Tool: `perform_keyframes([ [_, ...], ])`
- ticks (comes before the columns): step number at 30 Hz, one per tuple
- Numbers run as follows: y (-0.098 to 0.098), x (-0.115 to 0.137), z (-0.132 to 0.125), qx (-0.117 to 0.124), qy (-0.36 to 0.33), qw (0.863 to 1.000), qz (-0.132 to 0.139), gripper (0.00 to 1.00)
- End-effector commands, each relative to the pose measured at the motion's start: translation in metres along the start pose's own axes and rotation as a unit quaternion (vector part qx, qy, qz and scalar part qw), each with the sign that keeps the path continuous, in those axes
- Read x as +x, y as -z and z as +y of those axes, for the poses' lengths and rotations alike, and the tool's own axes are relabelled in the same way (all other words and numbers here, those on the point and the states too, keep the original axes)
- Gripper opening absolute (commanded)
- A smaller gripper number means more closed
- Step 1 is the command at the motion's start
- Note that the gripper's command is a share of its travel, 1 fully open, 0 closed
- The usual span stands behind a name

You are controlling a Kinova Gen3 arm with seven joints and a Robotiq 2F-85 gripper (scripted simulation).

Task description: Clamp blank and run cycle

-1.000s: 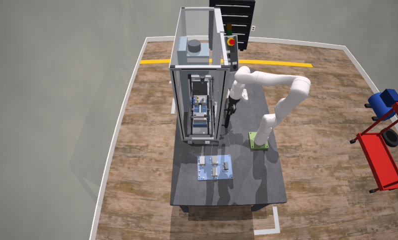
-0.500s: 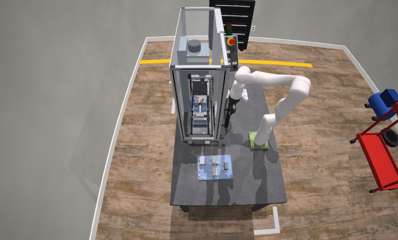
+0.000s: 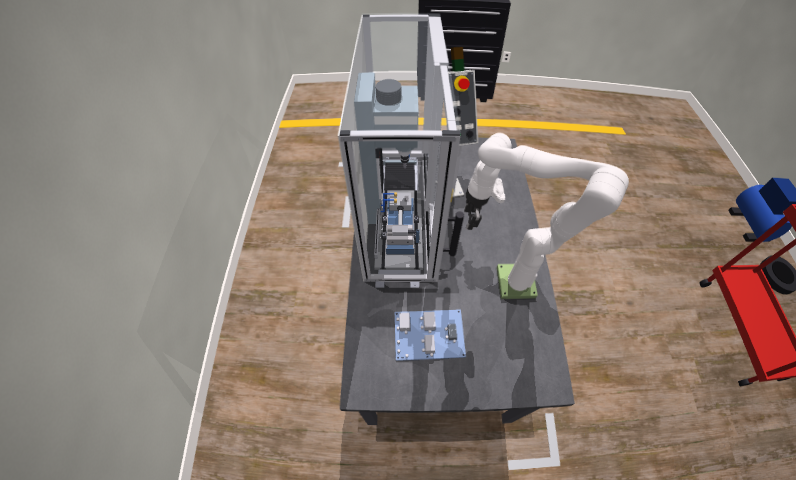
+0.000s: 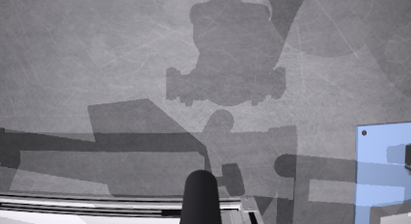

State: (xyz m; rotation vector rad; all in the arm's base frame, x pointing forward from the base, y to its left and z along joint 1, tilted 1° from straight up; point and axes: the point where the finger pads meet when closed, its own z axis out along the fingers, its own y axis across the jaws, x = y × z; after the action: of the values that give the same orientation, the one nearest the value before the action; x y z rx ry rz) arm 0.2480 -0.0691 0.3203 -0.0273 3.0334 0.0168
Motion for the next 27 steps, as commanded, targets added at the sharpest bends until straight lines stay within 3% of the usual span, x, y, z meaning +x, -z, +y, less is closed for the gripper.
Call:
perform_keyframes([
  [1,0.001,0.001,0.0,0.0,0.0,1.0,-0.001,0.8],
  [6,0.001,0.001,0.0,0.0,0.0,1.0,-0.001,0.8],
  [11,0.004,0.031,0.0,0.0,0.0,1.0,-0.001,0.8],
  [23,0.004,0.031,0.0,0.0,0.0,1.0,-0.001,0.8],
  [27,0.005,0.044,0.0,0.0,0.0,1.0,-0.001,0.8],
])
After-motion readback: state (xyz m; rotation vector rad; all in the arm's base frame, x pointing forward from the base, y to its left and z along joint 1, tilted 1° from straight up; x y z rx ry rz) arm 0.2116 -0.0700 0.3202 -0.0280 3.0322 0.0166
